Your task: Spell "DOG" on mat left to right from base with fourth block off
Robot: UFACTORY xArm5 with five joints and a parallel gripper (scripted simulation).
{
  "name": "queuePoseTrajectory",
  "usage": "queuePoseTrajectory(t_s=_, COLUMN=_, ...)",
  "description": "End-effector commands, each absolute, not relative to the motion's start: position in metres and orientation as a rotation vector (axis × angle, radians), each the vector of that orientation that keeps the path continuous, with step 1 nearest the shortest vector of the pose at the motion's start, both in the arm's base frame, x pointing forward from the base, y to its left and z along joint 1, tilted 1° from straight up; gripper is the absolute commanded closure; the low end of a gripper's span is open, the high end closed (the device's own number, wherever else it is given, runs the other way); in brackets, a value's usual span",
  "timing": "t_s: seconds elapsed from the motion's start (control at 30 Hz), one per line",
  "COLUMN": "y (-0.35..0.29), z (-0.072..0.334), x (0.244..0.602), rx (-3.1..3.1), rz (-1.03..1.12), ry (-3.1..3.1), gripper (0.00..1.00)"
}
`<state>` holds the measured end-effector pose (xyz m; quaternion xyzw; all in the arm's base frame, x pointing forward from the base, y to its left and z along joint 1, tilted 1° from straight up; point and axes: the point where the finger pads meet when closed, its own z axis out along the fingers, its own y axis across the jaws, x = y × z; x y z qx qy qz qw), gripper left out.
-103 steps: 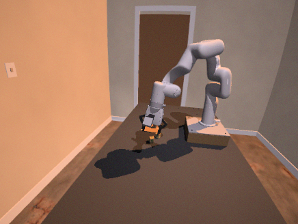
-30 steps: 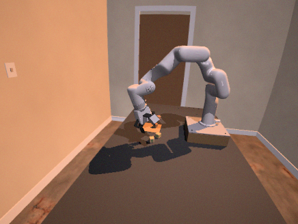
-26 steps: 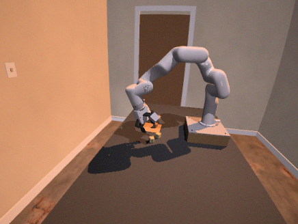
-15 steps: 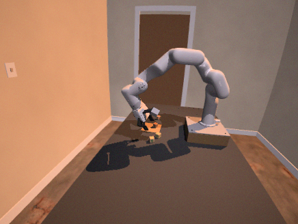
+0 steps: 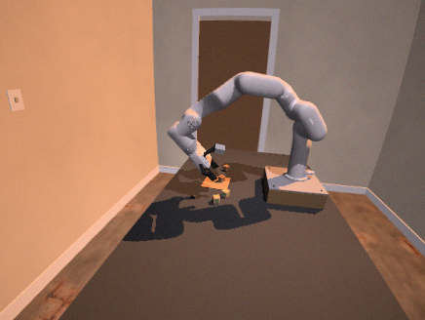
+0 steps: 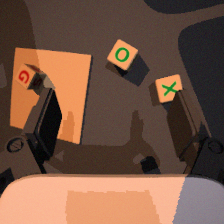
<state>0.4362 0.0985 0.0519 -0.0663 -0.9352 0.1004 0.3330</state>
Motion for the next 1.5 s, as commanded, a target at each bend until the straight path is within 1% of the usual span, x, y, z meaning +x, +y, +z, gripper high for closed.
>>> queuePoseTrajectory(t_s=0.0, y=0.092, z=0.058, x=0.435, rx=-0.059, rz=0.223, ry=-2.387, gripper=0.0)
queuePoseTrajectory(t_s=0.8, y=0.058, z=0.096, x=0.42, rx=0.466, rz=-0.1, ry=-2.071, gripper=0.0)
queuePoseTrajectory(t_s=1.47, y=0.056, z=0.098, x=0.419, rx=0.486, rz=-0.118, ry=-2.055, gripper=0.0)
